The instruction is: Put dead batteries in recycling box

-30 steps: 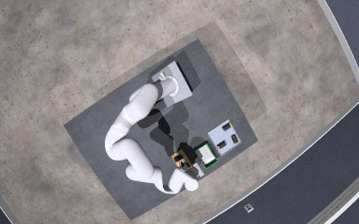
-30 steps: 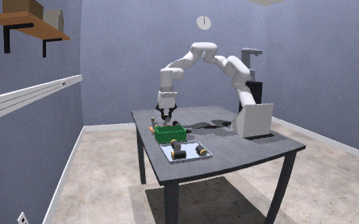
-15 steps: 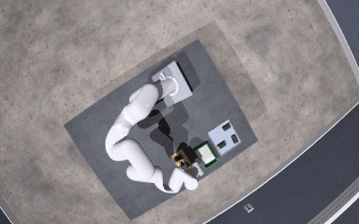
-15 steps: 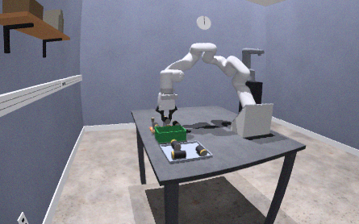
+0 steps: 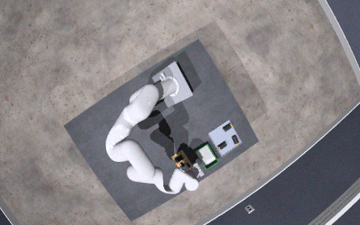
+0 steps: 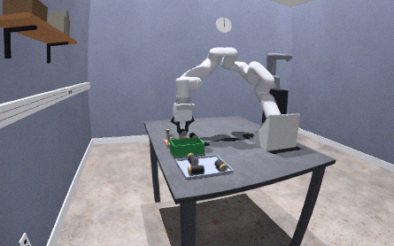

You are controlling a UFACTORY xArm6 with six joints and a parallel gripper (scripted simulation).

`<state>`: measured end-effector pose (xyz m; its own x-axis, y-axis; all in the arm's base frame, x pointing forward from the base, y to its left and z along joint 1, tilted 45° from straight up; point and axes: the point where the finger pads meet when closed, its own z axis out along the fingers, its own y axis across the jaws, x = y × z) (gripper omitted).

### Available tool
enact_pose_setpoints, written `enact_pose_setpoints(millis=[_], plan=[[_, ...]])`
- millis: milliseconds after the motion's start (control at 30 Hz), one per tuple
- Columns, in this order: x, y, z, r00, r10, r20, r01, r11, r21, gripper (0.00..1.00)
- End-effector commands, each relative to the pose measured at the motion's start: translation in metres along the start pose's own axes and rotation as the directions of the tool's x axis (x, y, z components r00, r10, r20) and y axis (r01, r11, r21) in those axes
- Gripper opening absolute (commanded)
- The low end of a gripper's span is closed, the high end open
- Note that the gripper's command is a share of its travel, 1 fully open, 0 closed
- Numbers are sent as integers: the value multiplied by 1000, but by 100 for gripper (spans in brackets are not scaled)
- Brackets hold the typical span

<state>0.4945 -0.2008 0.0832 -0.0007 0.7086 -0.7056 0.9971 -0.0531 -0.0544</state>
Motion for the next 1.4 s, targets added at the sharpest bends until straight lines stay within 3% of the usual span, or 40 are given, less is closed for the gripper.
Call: enact_pose_setpoints(millis=[0, 667, 1267, 1300, 1367], plan=[[0, 1, 1, 1000, 1, 0, -1, 1000, -4, 28], [0, 1, 27, 1000, 1, 0, -1, 1000, -4, 28], [0, 1, 30, 1000, 1, 0, -1, 1000, -4, 28], [0, 1, 30, 1000, 1, 0, -1, 1000, -4, 51], [0, 1, 30, 1000, 1, 0, -1, 1000, -4, 51]])
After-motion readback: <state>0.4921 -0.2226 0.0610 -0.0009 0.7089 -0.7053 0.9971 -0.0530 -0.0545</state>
